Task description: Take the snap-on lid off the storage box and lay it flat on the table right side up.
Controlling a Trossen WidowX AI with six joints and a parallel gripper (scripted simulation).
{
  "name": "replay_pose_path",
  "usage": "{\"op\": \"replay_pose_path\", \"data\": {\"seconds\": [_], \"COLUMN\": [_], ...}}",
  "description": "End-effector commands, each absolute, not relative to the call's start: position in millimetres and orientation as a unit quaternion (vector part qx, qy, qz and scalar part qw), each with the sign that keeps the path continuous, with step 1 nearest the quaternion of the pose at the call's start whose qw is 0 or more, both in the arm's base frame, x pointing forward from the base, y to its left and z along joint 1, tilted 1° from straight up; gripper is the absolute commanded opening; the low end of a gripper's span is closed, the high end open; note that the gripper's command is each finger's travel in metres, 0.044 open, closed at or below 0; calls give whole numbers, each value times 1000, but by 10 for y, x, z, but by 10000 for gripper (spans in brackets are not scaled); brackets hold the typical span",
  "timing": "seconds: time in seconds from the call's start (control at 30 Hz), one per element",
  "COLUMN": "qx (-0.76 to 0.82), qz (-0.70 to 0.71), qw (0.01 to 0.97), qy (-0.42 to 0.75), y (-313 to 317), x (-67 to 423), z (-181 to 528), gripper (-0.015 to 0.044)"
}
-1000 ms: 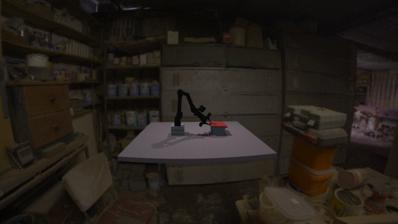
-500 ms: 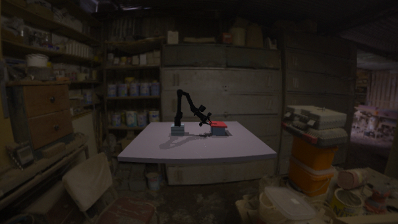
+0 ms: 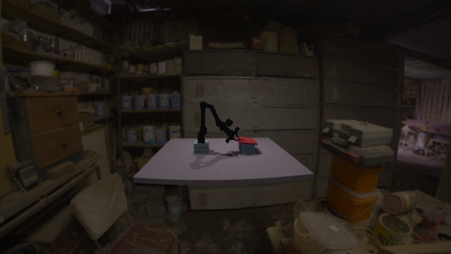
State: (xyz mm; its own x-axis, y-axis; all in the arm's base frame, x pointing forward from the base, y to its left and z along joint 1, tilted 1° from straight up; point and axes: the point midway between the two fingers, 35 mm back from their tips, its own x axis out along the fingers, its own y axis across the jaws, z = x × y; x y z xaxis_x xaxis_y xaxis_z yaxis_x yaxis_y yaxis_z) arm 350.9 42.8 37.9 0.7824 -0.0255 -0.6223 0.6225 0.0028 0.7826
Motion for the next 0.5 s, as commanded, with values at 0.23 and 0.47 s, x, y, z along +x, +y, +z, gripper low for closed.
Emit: {"op": "replay_pose_path", "data": {"seconds": [0.23,0.47], "qx": [664,664], "qz": [-241,-241], "qw": [671,671], "qy": [225,225], "y": [429,428], "x": [3516,3521], "z": [383,383], "gripper": [0,0]}}
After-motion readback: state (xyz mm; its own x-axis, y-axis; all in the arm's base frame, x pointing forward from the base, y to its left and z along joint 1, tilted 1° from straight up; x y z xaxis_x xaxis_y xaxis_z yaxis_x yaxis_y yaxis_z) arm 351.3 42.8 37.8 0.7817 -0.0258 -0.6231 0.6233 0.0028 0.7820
